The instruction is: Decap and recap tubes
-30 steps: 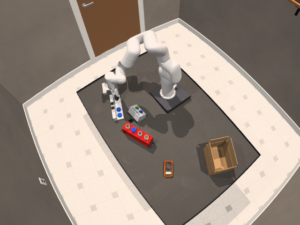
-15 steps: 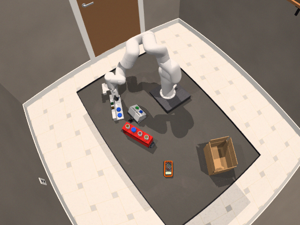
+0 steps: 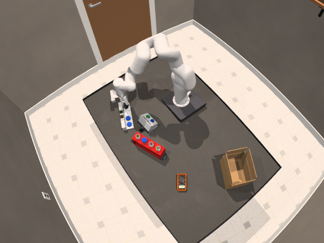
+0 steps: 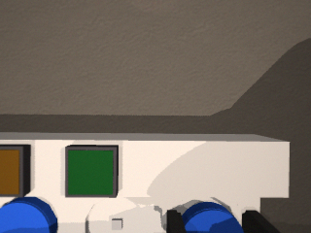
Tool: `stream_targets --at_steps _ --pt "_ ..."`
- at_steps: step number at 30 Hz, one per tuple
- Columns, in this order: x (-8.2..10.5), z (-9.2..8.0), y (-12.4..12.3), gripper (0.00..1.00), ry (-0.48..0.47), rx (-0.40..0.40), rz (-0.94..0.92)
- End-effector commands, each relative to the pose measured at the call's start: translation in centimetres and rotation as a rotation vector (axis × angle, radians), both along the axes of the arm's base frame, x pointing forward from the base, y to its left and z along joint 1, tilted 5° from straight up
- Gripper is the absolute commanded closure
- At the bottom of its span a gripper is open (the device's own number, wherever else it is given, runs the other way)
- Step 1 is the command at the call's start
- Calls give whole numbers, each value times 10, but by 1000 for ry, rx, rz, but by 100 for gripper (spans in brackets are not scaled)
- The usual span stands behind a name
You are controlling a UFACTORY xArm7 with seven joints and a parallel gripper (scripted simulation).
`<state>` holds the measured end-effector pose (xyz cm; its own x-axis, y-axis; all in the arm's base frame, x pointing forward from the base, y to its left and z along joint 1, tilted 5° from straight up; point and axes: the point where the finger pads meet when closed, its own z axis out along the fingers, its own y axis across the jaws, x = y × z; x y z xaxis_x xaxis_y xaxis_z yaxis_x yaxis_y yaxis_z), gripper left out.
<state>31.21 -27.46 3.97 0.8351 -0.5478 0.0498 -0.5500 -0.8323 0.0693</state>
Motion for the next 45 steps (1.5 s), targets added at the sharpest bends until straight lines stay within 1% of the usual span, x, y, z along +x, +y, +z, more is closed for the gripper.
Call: stream_targets --at_steps 1,19,27,28,42,45 --pt "1 0 -1 100 -3 -2 0" --pt "1 -8 -2 100 -3 -2 0" --pt "1 -8 -2 100 -3 -2 0" --pt "1 -8 -2 54 -3 -2 0" --pt "1 -8 -2 54 -4 -2 0" --pt "1 6 0 54 -4 -2 0"
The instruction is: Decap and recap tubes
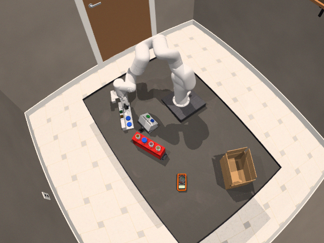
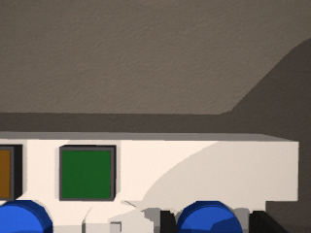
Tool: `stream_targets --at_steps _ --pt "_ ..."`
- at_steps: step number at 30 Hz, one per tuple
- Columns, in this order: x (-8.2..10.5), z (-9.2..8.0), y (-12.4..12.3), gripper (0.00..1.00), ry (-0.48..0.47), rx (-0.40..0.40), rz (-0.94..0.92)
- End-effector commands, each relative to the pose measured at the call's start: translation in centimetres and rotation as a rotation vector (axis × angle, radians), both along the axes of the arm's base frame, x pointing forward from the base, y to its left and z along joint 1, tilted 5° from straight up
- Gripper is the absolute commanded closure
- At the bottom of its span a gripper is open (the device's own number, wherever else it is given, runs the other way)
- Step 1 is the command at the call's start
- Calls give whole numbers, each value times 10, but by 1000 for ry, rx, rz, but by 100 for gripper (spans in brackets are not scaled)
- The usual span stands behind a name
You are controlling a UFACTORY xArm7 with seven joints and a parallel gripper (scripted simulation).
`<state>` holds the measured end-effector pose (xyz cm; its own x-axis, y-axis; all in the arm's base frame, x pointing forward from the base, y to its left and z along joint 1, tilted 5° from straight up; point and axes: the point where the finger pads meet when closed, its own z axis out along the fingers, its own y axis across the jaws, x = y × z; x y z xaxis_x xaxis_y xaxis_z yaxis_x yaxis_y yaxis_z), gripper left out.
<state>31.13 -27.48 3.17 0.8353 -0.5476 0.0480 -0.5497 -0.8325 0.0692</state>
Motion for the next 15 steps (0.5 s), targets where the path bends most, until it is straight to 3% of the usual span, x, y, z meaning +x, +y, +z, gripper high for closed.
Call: stream_targets --at_steps 1,11,15 --pt "2 19 0 54 -5 -3 0" --pt "2 69 5 54 -5 -3 0" --pt "2 79 5 54 -5 -3 0"
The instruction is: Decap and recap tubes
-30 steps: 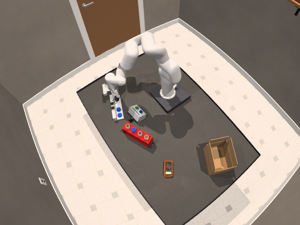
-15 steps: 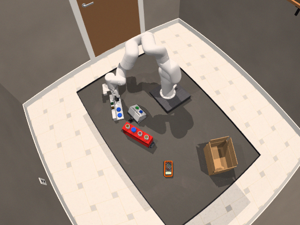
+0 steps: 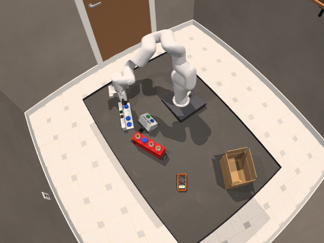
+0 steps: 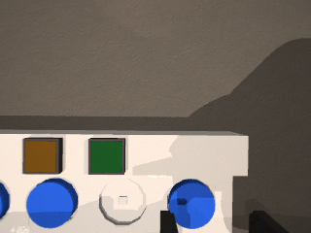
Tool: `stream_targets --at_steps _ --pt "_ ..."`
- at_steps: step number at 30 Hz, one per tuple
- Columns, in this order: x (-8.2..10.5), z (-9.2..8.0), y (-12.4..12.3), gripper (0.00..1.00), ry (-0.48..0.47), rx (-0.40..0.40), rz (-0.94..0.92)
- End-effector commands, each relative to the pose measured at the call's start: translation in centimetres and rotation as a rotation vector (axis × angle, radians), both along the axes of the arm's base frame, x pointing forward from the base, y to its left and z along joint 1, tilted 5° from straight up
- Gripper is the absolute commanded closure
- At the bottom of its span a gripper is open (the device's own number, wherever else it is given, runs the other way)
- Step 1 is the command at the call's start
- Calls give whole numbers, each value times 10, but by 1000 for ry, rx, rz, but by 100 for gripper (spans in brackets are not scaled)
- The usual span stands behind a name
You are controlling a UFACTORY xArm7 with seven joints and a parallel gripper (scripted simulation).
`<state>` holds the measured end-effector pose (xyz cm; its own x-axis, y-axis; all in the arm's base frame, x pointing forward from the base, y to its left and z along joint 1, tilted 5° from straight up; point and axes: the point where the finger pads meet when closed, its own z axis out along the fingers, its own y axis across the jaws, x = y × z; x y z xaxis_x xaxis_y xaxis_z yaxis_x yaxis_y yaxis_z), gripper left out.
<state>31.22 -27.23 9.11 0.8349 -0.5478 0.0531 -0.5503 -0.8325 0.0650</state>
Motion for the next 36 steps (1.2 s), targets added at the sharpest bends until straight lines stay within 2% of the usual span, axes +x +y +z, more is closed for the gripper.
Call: stream_targets --at_steps 1,12,20,21,24,30,32,33,36 --pt "1 25 3 54 1 -4 0" --pt "0 78 8 54 1 -4 0" --pt "0 78 8 54 1 -4 0" --pt "-1 76 16 100 -6 -3 -83" --pt "-4 69 38 100 -24 -2 -297" --pt "-7 62 59 100 -43 3 -514" --pt "-7 62 59 100 -43 3 -514" --pt "-8 60 67 100 -52 1 -618" --pt "-9 56 80 100 -61 6 -734"
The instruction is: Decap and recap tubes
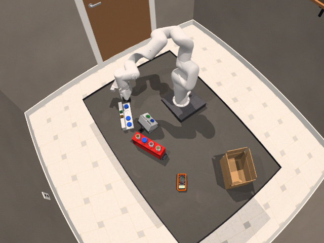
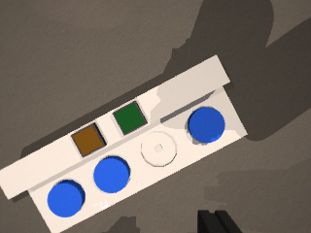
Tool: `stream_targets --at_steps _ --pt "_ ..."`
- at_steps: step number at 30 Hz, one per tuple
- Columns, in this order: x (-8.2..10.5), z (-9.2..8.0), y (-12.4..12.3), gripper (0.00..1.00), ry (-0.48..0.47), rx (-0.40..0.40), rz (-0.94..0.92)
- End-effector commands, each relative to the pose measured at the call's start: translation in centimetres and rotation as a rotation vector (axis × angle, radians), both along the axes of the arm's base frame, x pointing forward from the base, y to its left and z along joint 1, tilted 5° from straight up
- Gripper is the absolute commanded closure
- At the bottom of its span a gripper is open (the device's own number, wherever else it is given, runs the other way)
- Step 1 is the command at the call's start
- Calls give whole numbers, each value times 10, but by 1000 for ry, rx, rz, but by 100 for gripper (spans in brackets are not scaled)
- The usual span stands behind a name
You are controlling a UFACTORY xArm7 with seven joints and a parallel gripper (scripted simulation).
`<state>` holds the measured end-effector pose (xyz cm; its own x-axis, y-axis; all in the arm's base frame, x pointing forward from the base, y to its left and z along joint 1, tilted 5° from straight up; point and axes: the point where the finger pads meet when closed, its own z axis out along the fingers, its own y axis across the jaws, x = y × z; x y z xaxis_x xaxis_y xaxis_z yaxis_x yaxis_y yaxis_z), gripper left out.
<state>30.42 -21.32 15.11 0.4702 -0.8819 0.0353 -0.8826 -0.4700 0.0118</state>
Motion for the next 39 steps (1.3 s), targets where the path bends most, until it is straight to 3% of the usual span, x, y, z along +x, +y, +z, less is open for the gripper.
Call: stream_targets --at_steps 1,9,13,35,39 --pt "-2 -5 24 100 -18 -45 -275" --pt "-7 -17 61 100 -37 -45 -577" --pt "-8 -20 72 100 -37 -45 -577" --pt "-25 -58 197 100 -37 -44 -577" --pt "-26 -59 198 100 -37 -44 -577"
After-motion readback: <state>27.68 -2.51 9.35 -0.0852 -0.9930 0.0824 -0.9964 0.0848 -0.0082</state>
